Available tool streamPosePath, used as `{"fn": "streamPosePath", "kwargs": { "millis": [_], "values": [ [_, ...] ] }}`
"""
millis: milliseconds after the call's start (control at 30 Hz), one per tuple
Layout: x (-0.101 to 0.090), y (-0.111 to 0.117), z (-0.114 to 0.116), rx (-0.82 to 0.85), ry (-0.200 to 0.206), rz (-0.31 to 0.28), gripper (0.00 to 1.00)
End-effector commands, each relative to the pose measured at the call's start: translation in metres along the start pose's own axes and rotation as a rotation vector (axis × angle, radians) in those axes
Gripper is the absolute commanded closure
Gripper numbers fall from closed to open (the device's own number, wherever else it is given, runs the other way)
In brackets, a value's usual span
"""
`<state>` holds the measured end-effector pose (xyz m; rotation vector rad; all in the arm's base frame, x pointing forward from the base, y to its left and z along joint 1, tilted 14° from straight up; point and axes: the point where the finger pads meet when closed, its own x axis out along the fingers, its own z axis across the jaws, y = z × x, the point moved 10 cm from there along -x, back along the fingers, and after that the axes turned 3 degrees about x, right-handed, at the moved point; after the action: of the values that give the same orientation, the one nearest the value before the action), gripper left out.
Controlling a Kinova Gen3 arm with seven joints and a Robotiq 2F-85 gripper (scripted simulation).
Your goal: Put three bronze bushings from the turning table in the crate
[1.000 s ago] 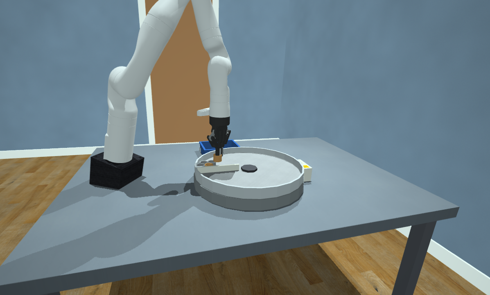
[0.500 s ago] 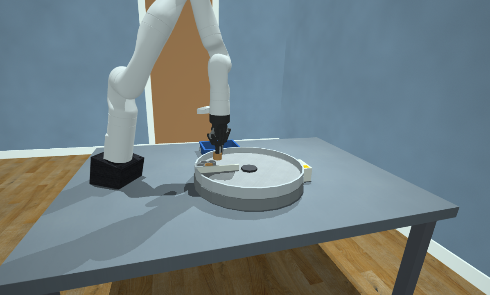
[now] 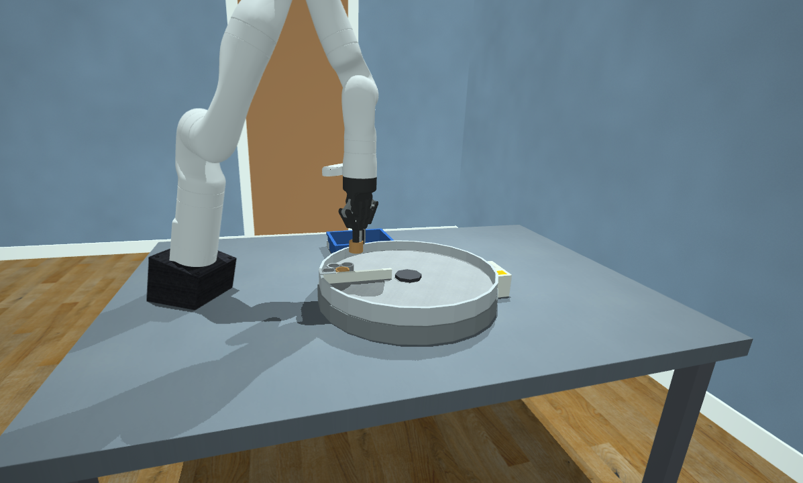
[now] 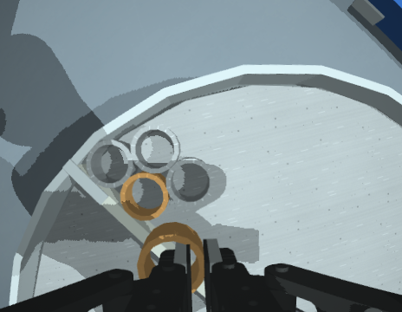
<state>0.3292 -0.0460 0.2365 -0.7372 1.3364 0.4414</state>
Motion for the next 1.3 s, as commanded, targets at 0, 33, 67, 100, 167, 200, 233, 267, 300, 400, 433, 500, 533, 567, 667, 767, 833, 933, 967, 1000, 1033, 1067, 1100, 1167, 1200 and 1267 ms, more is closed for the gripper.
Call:
{"fn": "streamPosePath", "kwargs": {
  "millis": [0, 33, 67, 100, 167, 200, 233, 267, 300, 400, 433, 500, 533, 567, 667, 767, 833, 933, 967, 1000, 1033, 1067, 1100, 1167, 1200, 1267],
  "values": [
    [-0.002, 0.001, 0.003, -0.006, -0.008, -0.001, 1.00],
    [-0.002, 0.001, 0.003, -0.006, -0.008, -0.001, 1.00],
    [-0.002, 0.001, 0.003, -0.006, -0.008, -0.001, 1.00],
    [-0.002, 0.001, 0.003, -0.006, -0.008, -0.001, 1.00],
    [-0.002, 0.006, 0.012, -0.005, -0.006, -0.001, 1.00],
    [-0.002, 0.011, 0.021, -0.005, -0.006, -0.001, 1.00],
    [-0.002, 0.016, 0.031, -0.005, -0.006, -0.001, 1.00],
    [-0.002, 0.021, 0.040, -0.005, -0.006, -0.001, 1.00],
    [-0.002, 0.026, 0.050, -0.005, -0.006, -0.001, 1.00],
    [-0.002, 0.026, 0.050, -0.005, -0.006, -0.001, 1.00],
    [-0.002, 0.026, 0.050, -0.005, -0.006, -0.001, 1.00],
    [-0.002, 0.026, 0.050, -0.005, -0.006, -0.001, 1.00],
    [-0.002, 0.026, 0.050, -0.005, -0.006, -0.001, 1.00],
    [-0.002, 0.026, 0.050, -0.005, -0.006, -0.001, 1.00],
    [-0.002, 0.026, 0.050, -0.005, -0.006, -0.001, 1.00],
    [-0.002, 0.036, 0.069, -0.004, -0.007, -0.001, 1.00],
    [-0.002, 0.047, 0.088, -0.004, -0.007, -0.001, 1.00],
    [-0.002, 0.052, 0.098, -0.004, -0.007, -0.001, 1.00],
    [-0.002, 0.052, 0.098, -0.004, -0.007, -0.001, 1.00],
    [-0.002, 0.052, 0.098, -0.004, -0.007, -0.001, 1.00],
    [-0.002, 0.052, 0.098, -0.004, -0.007, -0.001, 1.00],
    [-0.002, 0.052, 0.098, -0.004, -0.007, -0.001, 1.00],
    [-0.002, 0.052, 0.098, -0.004, -0.007, -0.001, 1.00],
    [-0.002, 0.052, 0.098, -0.004, -0.007, -0.001, 1.00],
    [-0.002, 0.052, 0.098, -0.004, -0.007, -0.001, 1.00],
    [-0.002, 0.052, 0.098, -0.004, -0.007, -0.001, 1.00]
  ]
}}
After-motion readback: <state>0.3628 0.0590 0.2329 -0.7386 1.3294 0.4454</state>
